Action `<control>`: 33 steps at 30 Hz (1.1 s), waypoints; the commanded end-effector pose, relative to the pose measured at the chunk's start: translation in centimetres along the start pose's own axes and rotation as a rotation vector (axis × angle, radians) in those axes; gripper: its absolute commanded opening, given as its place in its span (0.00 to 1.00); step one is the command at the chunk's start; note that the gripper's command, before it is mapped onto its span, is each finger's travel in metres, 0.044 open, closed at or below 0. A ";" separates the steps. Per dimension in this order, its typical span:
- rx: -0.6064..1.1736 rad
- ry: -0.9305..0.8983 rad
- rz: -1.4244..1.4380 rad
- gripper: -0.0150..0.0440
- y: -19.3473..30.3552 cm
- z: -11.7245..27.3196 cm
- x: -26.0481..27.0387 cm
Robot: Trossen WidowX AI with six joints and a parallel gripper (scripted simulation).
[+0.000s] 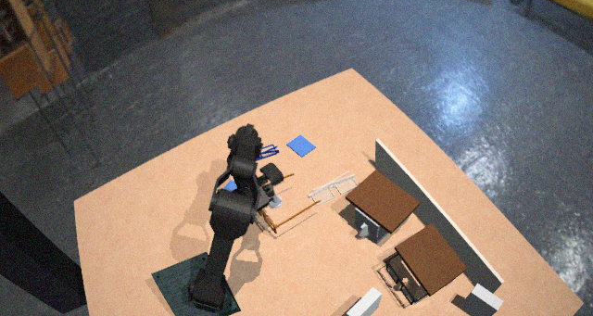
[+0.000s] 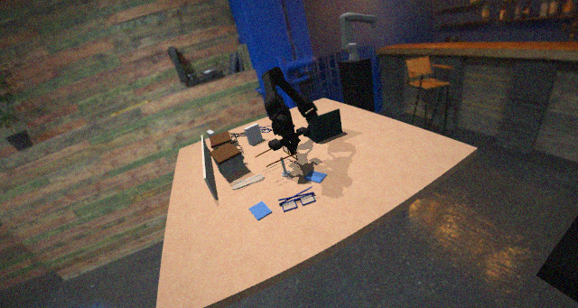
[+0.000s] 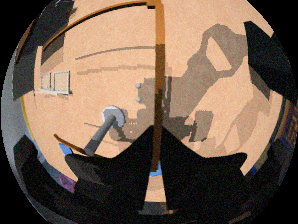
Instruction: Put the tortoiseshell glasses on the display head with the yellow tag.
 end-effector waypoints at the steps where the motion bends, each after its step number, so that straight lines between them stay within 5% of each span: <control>1: -0.010 0.004 0.006 0.25 -0.4 -0.2 -0.3; 33: -0.010 0.004 0.006 0.25 -0.7 -0.2 -0.4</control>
Point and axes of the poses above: the point midway between the two fingers, 35 mm back from their tips, its own z axis back along the fingers, its own x axis across the jaws, y = z × x, the point moved 4 cm from there along z, back along the fingers, and after that the axes turned 4 degrees about z, right-handed, at the moved point
